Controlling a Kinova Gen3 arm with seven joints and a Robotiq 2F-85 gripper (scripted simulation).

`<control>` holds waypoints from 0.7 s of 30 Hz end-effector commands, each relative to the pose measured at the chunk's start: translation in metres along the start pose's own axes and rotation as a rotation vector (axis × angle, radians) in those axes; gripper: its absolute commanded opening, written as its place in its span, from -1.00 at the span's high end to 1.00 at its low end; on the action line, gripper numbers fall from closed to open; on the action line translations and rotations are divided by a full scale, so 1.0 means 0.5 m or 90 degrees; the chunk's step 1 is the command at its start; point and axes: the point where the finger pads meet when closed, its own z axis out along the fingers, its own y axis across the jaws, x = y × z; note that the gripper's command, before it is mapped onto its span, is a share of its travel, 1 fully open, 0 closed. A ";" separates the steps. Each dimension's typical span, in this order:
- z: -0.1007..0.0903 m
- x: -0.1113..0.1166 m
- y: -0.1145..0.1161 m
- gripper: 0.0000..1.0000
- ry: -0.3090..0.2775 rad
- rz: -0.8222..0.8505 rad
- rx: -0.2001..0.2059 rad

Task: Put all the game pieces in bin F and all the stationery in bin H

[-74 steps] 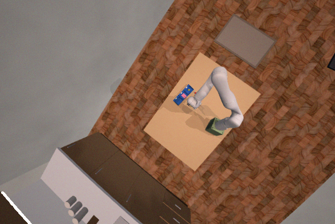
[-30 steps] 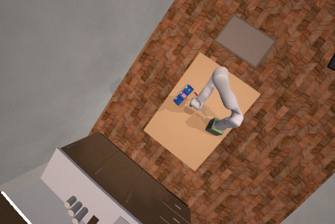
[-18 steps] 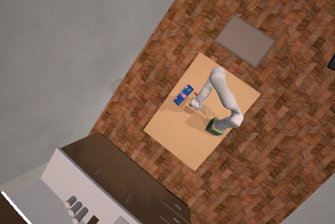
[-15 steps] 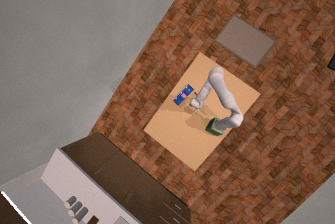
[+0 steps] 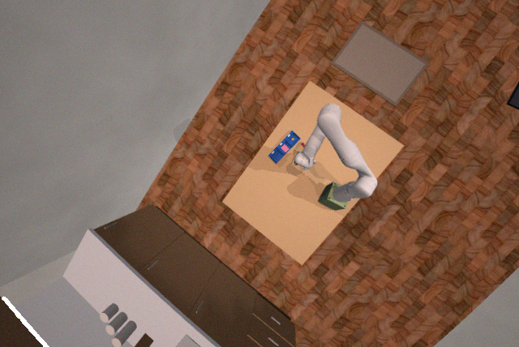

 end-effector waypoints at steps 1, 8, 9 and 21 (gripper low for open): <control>0.004 -0.005 -0.003 0.23 -0.001 -0.003 0.002; 0.010 -0.008 -0.004 0.23 -0.002 0.005 0.001; 0.013 -0.009 -0.004 0.23 -0.002 0.006 0.001; 0.025 -0.005 -0.002 0.23 -0.001 0.000 0.001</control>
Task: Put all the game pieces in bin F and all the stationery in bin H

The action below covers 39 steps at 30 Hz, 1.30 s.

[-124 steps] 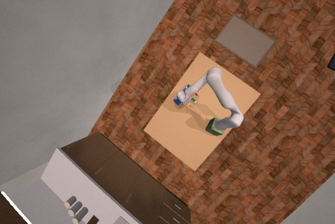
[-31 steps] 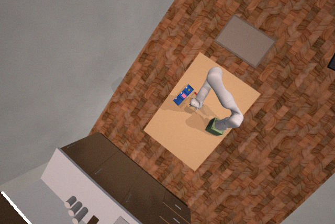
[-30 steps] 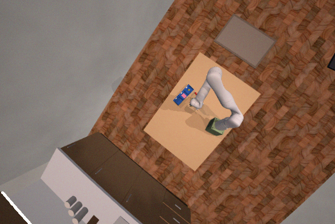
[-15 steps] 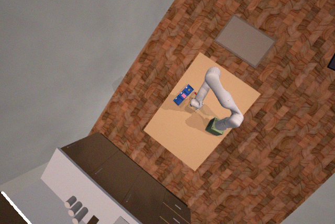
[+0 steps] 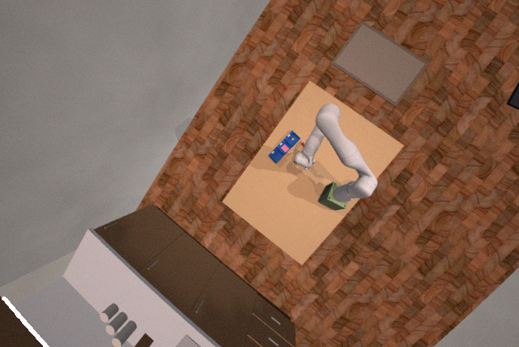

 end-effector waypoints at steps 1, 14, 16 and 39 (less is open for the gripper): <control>0.002 -0.001 -0.001 0.23 -0.001 0.000 0.001; 0.002 -0.003 -0.001 0.63 -0.001 0.000 0.001; 0.002 -0.003 -0.001 0.63 -0.001 0.000 0.001; 0.002 -0.003 -0.001 0.63 -0.001 0.000 0.001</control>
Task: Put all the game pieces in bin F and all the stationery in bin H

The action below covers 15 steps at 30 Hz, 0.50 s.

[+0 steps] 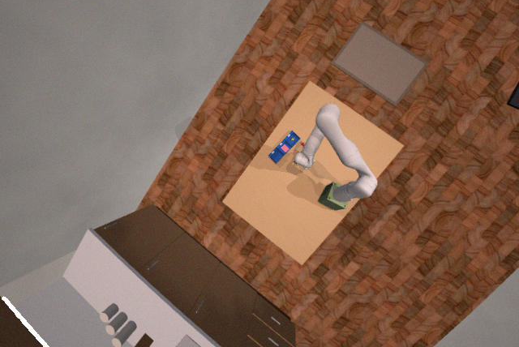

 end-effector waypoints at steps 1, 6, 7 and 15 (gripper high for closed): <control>0.001 -0.003 -0.002 0.63 -0.001 0.000 0.001; -0.036 0.001 -0.001 0.63 0.000 -0.005 0.002; -0.042 0.000 -0.002 0.63 0.000 -0.005 0.002; -0.082 -0.001 -0.003 0.63 -0.001 -0.005 0.004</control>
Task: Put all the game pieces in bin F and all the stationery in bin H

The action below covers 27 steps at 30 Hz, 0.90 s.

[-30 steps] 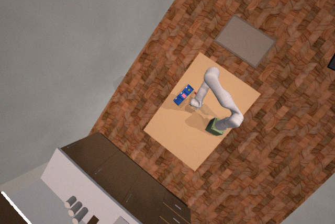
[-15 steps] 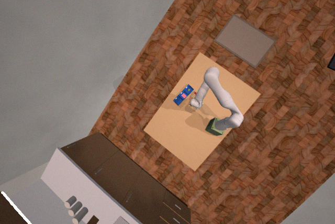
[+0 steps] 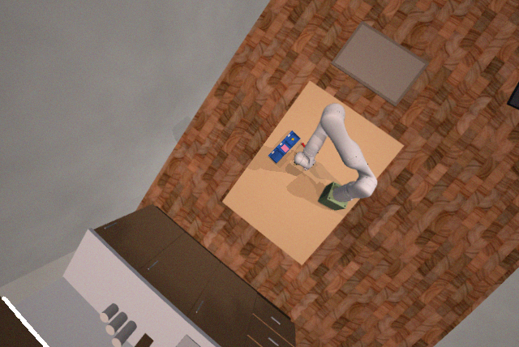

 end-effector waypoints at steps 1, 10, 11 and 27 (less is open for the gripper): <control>-0.030 -0.004 0.000 0.63 -0.006 -0.003 0.000; -0.063 -0.005 0.002 0.63 -0.005 -0.001 -0.002; -0.063 -0.005 0.002 0.63 -0.005 0.001 -0.003; -0.078 -0.005 0.000 0.63 -0.005 -0.002 -0.002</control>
